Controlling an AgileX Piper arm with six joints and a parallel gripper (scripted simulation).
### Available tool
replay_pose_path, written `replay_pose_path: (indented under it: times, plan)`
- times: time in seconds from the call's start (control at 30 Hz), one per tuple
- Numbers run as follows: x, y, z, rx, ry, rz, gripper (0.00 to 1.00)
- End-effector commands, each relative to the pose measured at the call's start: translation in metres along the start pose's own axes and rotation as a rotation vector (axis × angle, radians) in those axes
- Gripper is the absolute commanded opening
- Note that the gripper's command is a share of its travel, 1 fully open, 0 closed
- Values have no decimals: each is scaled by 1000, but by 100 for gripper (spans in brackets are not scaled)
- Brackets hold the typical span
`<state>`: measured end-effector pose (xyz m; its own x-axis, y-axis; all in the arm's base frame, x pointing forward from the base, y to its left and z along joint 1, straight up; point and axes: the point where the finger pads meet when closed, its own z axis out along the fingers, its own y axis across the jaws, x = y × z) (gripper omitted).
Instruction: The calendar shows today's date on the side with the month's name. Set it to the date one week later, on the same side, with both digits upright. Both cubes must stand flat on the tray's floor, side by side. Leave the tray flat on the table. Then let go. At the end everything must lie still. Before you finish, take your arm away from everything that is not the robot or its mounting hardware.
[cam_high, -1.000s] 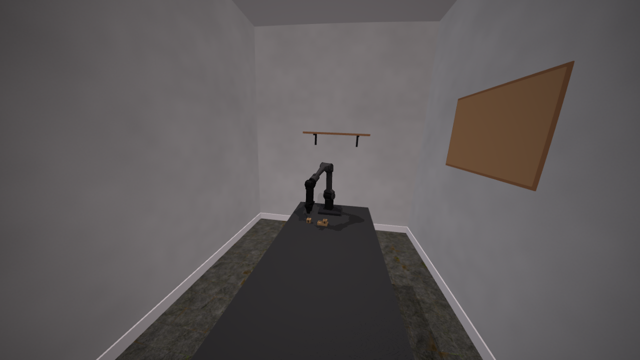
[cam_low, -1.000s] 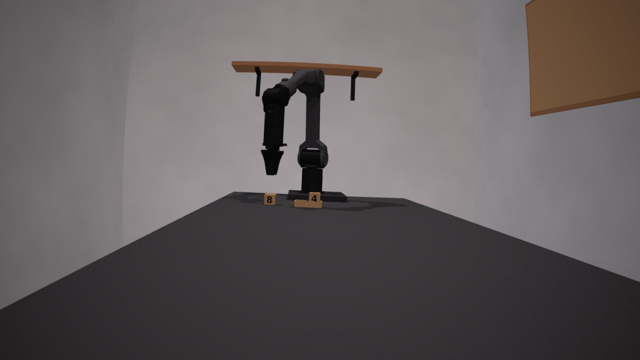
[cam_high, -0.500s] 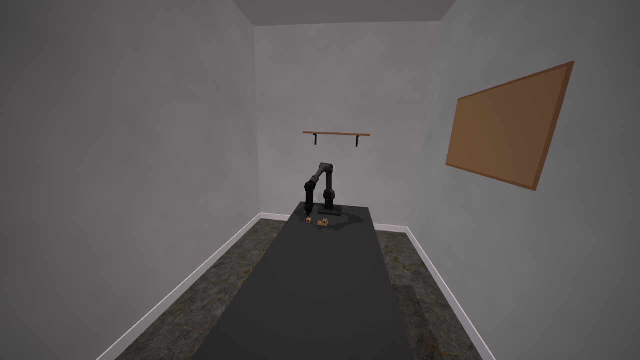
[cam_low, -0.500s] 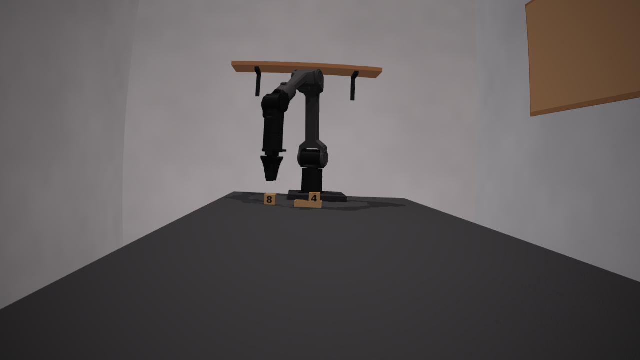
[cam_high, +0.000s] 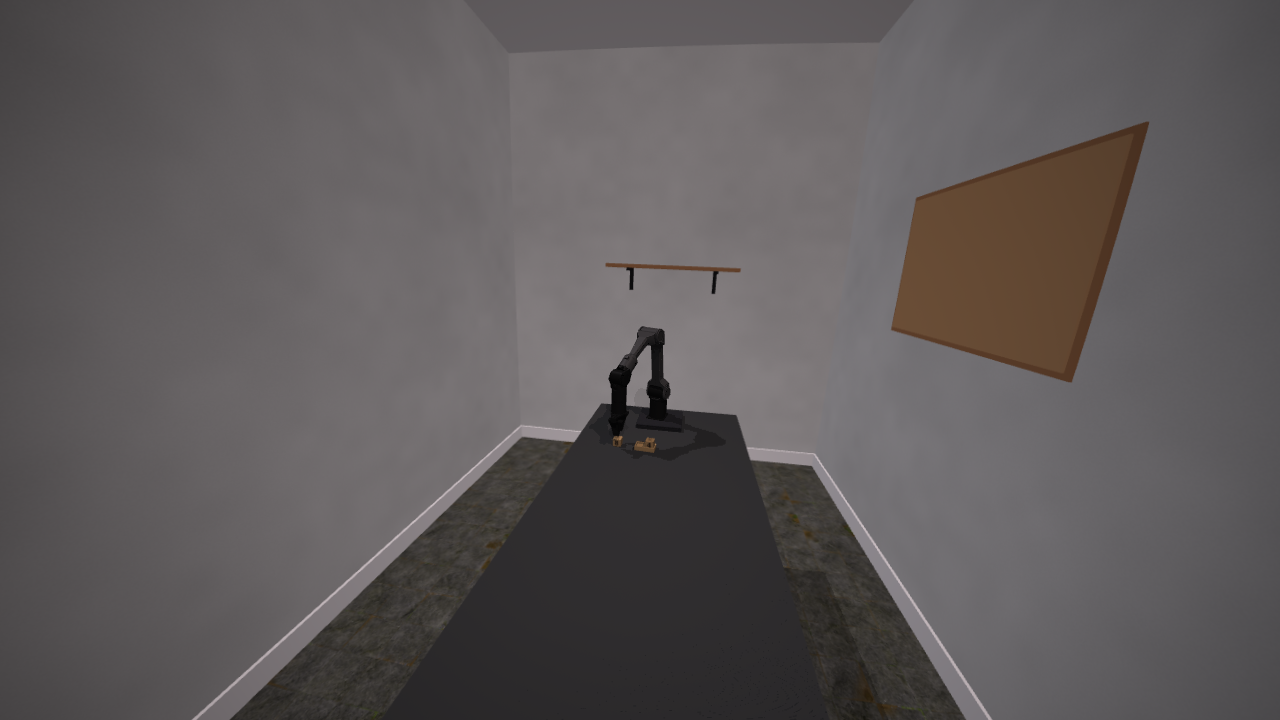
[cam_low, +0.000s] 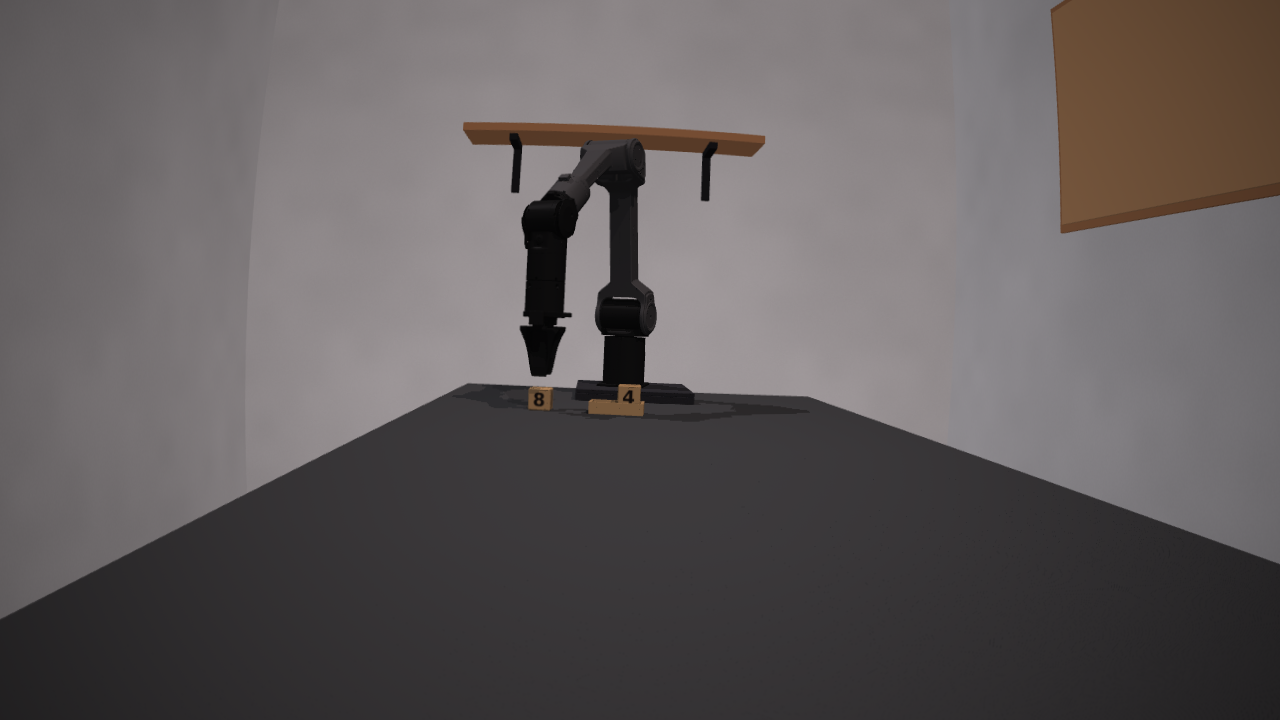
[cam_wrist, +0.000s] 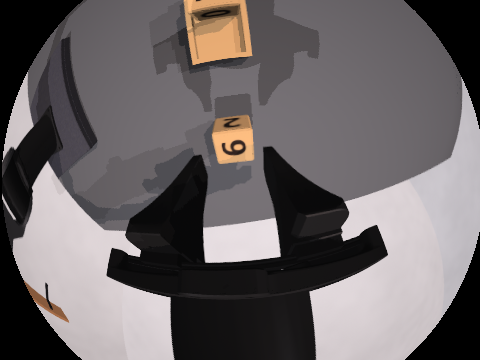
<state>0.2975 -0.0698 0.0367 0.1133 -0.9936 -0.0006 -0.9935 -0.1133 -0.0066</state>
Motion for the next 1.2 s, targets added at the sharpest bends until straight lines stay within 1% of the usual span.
replay_pose_path:
  times: [0.0,0.47,1.17]
  plan:
    - [0,0,4,-2,-2,1,62]
    - [0,0,10,-1,-2,1,62]
    - [0,0,10,0,-2,1,62]
